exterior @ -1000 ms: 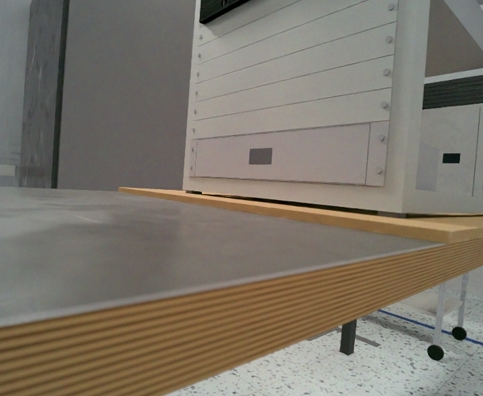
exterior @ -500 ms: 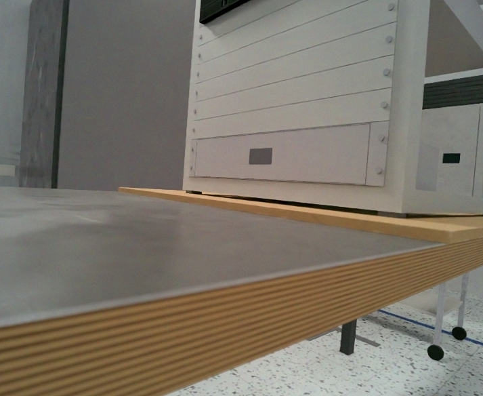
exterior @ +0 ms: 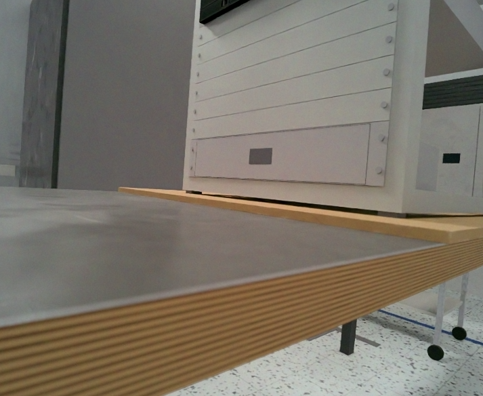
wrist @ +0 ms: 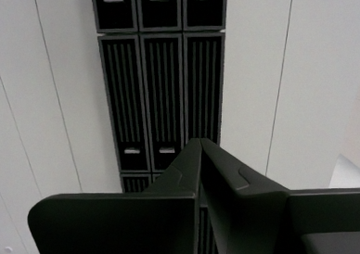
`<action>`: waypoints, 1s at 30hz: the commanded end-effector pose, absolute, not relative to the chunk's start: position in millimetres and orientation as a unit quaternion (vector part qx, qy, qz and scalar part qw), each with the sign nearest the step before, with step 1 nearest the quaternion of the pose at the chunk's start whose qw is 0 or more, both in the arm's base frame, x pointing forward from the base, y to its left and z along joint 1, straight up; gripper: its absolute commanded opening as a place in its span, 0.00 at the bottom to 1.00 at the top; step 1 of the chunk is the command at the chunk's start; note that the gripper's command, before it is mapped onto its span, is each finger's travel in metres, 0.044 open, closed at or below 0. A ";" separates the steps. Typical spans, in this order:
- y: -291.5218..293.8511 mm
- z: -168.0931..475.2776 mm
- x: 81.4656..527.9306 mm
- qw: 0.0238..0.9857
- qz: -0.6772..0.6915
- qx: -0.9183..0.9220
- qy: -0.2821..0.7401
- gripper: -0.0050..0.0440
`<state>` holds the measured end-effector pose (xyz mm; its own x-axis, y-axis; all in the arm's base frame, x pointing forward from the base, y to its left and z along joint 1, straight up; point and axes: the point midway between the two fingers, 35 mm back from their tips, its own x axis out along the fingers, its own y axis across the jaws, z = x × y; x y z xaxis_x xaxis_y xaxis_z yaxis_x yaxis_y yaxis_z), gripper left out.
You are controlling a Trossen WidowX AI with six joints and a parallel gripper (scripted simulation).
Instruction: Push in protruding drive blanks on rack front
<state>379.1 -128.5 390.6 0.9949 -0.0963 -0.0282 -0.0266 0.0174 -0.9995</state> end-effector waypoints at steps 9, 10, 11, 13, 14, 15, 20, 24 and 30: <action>-127.2 403.2 379.5 0.707 -0.033 -0.706 0.034 0.00; -127.3 403.9 380.5 0.707 -0.033 -0.706 0.034 0.00; -127.3 404.9 382.0 0.707 -0.033 -0.706 0.034 0.00; -127.4 406.9 385.1 0.707 -0.033 -0.706 0.034 0.00; -127.4 407.6 386.2 0.707 -0.033 -0.706 0.034 0.00; -127.4 407.9 386.7 0.707 -0.033 -0.706 0.034 0.00; -127.4 408.0 386.8 0.707 -0.033 -0.706 0.034 0.00; -127.4 408.0 386.8 0.707 -0.033 -0.706 0.034 0.00; -127.4 408.0 386.8 0.707 -0.033 -0.706 0.034 0.00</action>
<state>387.2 -128.6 397.8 0.9951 -0.0965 -0.0221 -0.0208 0.0141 -0.9997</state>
